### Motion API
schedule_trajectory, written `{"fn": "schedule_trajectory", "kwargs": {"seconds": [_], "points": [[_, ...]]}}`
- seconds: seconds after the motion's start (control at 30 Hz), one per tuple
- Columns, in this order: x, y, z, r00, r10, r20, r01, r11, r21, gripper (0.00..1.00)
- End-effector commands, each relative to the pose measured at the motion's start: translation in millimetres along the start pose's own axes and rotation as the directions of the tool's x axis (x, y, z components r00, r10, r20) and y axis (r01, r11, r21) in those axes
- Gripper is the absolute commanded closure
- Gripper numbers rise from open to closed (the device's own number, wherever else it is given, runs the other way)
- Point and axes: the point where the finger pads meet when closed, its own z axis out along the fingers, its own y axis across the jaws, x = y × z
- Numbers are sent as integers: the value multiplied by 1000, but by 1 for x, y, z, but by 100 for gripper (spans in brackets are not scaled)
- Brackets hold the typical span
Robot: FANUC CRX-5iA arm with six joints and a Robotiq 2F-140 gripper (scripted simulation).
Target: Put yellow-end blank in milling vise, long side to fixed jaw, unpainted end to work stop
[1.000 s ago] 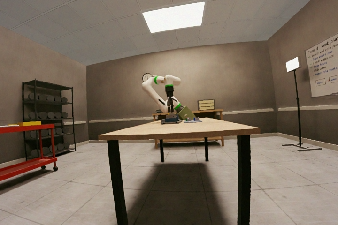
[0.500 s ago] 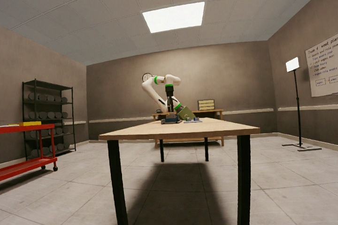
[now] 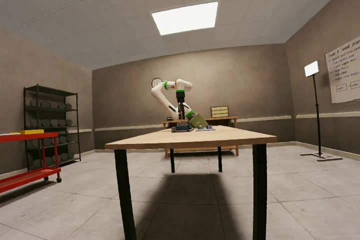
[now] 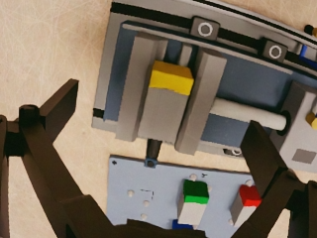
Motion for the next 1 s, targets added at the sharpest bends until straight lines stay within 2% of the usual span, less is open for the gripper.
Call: {"fn": "schedule_trajectory", "kwargs": {"seconds": [0.0, 0.97], "points": [[0, -1, -1, 1000, 0, 0, 0, 1000, 1, 0], [0, -1, -6, 1000, 0, 0, 0, 1000, 1, 0]]}}
